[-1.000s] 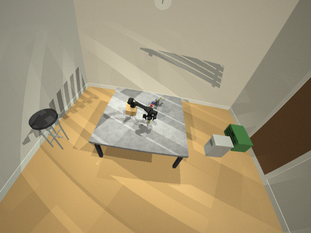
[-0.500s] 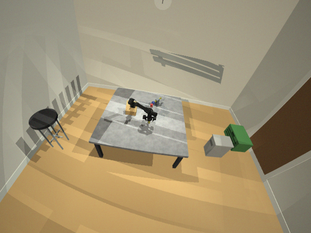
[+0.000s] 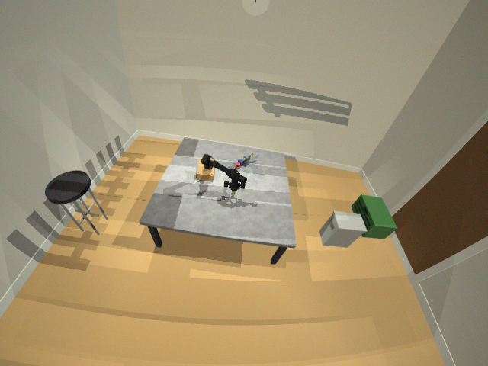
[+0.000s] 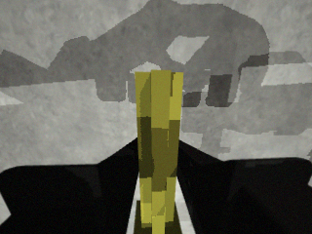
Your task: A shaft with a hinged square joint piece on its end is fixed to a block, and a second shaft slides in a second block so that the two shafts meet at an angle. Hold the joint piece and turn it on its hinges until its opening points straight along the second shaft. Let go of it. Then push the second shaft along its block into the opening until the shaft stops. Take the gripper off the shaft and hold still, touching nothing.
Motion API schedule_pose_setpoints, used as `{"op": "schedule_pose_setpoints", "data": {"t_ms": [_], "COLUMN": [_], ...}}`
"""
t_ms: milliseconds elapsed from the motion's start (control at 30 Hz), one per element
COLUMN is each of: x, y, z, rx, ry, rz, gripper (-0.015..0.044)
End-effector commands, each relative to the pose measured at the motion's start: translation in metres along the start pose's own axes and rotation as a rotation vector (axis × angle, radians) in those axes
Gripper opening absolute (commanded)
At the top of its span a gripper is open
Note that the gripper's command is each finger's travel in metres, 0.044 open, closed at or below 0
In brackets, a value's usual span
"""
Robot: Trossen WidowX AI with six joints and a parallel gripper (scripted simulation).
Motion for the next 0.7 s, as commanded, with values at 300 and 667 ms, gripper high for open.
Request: {"op": "schedule_pose_setpoints", "data": {"t_ms": [300, 667], "x": [0.0004, 0.0001], "y": [0.0005, 0.0000], "z": [0.0003, 0.0003], "rx": [-0.004, 0.000], "ry": [-0.002, -0.002], "rz": [0.002, 0.000], "gripper": [0.0076, 0.0067]}}
Point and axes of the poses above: the point midway between the two fingers, 35 mm back from their tips, its own x axis out along the fingers, its own z axis across the jaws, y = z × x, the point moved 5 cm from there along -x, back along the fingers, and after that the axes turned 7 degrees about -x, right-handed, at the moved point
